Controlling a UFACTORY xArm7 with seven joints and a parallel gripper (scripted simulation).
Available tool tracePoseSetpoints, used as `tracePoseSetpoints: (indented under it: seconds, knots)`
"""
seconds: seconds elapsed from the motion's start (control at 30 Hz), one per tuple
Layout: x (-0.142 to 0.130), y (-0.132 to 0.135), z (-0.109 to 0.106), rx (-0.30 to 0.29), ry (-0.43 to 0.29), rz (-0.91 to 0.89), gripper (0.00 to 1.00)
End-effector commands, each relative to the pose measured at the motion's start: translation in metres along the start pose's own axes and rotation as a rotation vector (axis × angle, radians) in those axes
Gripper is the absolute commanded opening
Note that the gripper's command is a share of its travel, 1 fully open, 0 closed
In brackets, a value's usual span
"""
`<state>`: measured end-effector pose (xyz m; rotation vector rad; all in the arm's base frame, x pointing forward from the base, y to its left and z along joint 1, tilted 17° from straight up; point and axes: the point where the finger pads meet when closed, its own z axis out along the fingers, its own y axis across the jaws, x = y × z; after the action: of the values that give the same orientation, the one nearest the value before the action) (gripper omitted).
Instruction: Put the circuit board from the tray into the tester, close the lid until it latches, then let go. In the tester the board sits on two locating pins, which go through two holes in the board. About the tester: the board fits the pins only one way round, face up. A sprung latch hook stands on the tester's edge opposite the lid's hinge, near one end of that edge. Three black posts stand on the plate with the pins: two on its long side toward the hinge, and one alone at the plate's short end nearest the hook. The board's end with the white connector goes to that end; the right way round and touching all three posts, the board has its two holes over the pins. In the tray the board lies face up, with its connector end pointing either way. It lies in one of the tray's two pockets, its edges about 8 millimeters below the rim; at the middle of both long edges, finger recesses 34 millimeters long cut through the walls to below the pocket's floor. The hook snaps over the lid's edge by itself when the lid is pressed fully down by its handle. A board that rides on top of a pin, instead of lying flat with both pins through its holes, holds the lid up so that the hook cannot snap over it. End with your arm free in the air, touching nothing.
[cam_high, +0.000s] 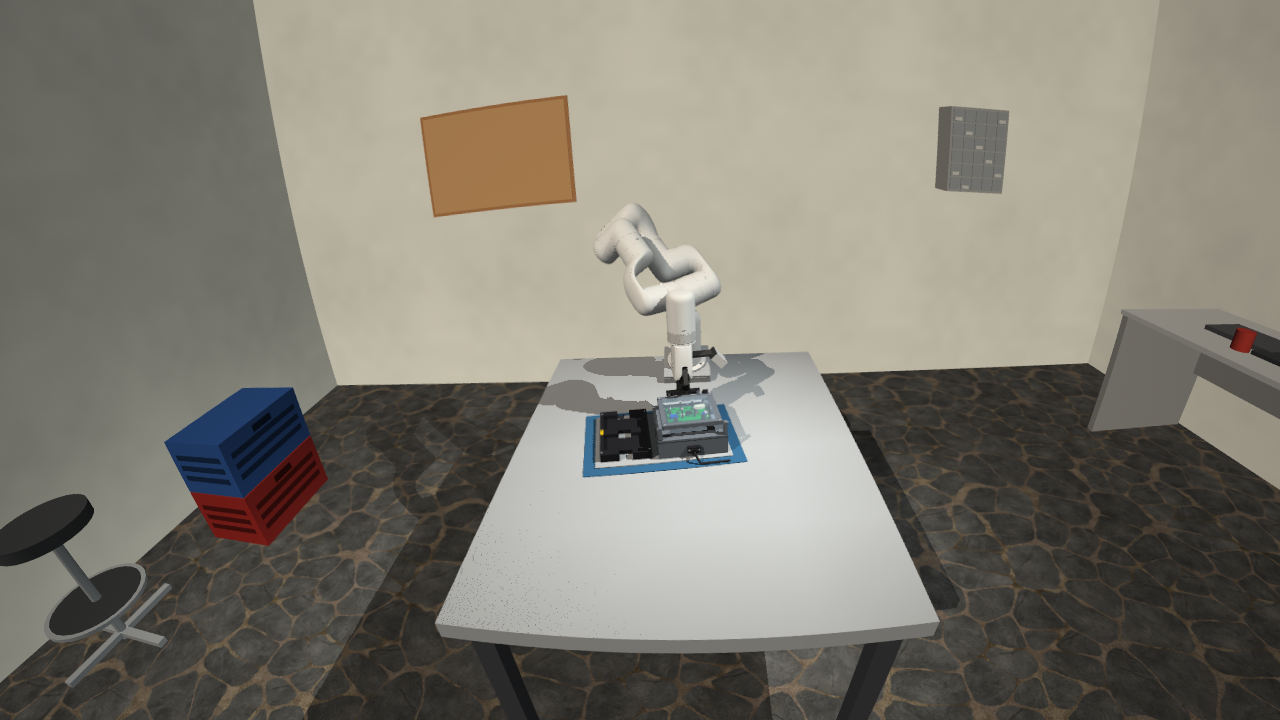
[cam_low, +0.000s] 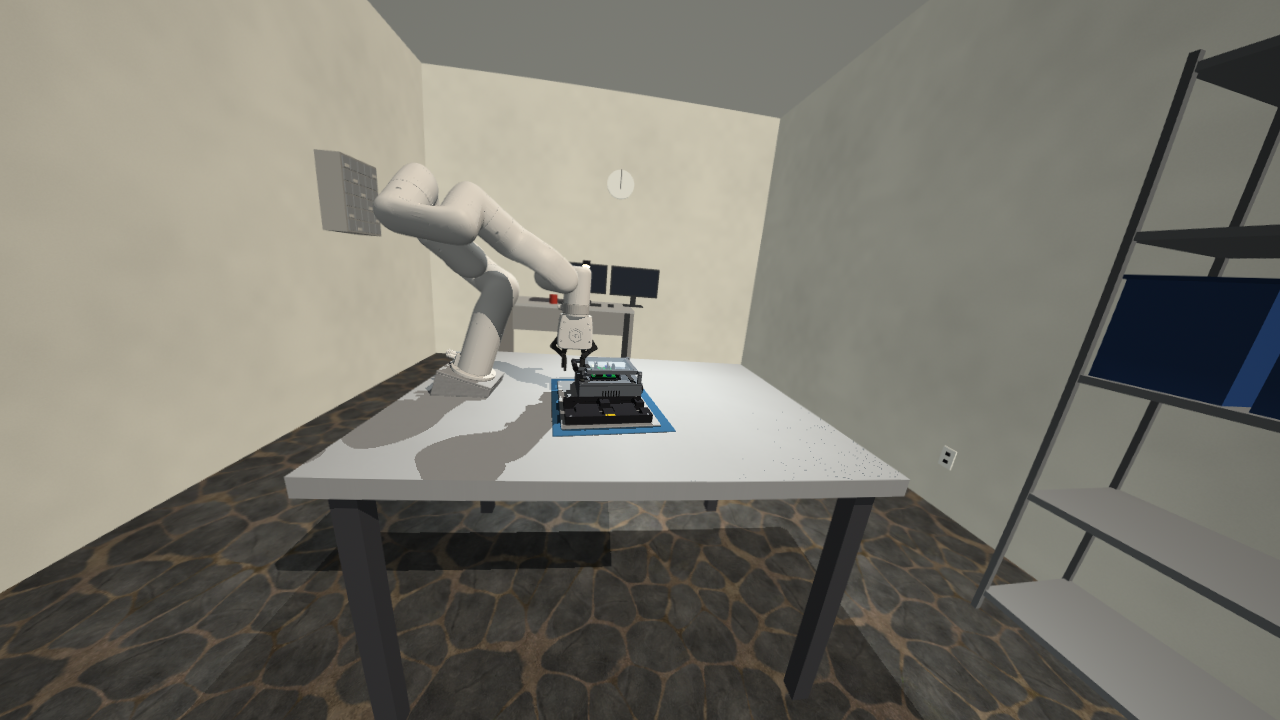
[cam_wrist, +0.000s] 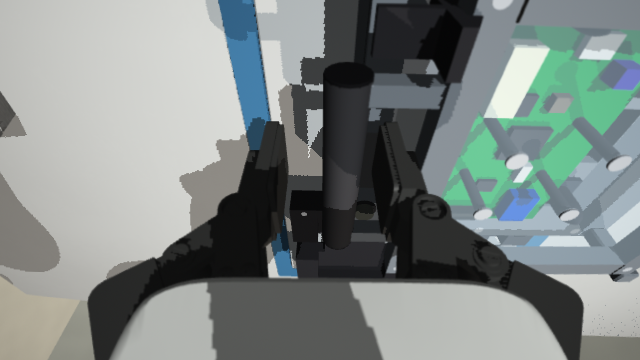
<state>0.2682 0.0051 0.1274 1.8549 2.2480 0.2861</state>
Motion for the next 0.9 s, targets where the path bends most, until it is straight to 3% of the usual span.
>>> tracePoseSetpoints:
  seconds: [0.0, 0.87]
  knots:
    - [-0.0011, 0.0050, -0.0029, -0.015, 0.001, 0.003, 0.51]
    - [-0.0011, 0.0050, -0.0056, -0.015, 0.001, 0.003, 0.51]
